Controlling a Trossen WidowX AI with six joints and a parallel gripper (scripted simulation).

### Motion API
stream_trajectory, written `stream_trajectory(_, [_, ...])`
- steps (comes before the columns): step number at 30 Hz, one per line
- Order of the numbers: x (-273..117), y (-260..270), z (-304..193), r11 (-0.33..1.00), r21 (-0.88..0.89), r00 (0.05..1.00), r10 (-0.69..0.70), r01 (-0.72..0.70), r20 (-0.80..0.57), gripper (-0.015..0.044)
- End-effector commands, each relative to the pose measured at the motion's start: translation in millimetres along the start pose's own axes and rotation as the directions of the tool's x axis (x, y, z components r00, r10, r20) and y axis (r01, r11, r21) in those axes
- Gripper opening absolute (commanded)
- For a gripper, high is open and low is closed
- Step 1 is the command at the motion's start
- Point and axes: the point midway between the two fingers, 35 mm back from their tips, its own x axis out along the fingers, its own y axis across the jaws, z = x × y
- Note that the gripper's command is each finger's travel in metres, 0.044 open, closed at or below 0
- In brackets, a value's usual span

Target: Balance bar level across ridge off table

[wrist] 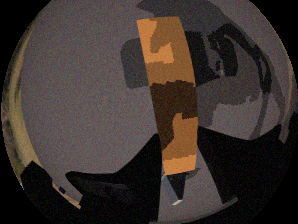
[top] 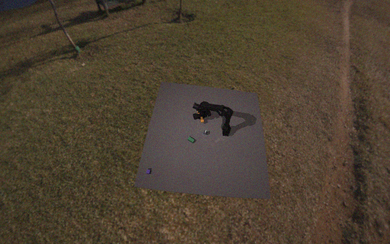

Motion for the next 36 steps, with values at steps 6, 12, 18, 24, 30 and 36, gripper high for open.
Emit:
stream_trajectory(6, [-26.8,0.2,-0.2,1.000,0.004,1.000,0.009,-0.009,0.004,0.0000])
stream_trajectory(12, [-42.3,-1.2,-1.5,1.000,0.005,1.000,0.010,-0.010,0.004,0.0000])
stream_trajectory(18, [-57.8,-3.3,-3.6,1.000,0.006,1.000,0.010,-0.010,0.004,0.0000])
stream_trajectory(24, [-62.0,-1.7,-9.7,1.000,-0.026,1.000,0.011,-0.011,0.003,0.0000])
stream_trajectory(30, [-63.2,6.1,-32.6,0.988,-0.155,1.000,0.011,-0.011,0.001,0.0000])
stream_trajectory(36, [-64.1,11.4,-55.8,0.959,-0.282,1.000,0.012,-0.012,-0.001,0.0000])
